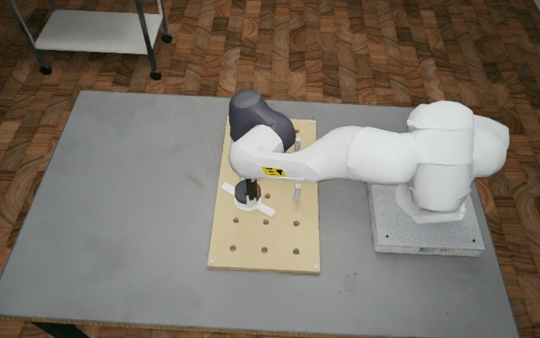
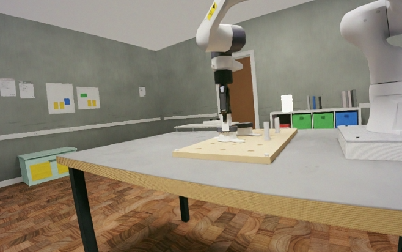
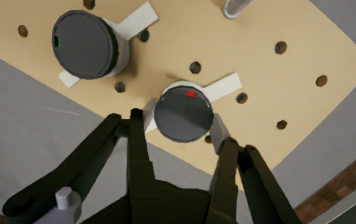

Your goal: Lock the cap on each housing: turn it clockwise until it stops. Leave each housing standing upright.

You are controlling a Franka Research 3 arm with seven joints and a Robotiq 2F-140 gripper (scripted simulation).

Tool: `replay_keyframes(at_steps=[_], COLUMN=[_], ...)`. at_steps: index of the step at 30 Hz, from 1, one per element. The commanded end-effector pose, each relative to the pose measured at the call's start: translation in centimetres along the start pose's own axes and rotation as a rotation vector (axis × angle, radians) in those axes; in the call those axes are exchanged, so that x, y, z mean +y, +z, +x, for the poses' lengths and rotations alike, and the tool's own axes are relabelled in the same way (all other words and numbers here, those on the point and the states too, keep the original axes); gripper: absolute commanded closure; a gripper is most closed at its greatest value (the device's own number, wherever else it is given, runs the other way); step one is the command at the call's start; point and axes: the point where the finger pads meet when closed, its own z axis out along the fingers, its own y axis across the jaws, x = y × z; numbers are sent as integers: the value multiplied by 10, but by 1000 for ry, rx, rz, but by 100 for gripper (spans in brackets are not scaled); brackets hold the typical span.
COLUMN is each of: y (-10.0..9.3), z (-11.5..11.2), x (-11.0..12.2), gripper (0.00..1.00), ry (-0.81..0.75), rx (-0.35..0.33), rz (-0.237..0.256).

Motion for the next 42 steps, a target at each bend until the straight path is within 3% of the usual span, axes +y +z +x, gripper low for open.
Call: replay_keyframes(at_steps=[1, 42], y=[1, 1], z=[4, 24], x=[-8, -68], gripper=[90, 90], ry=[-20, -20], rx=[4, 4], rz=[6, 6])
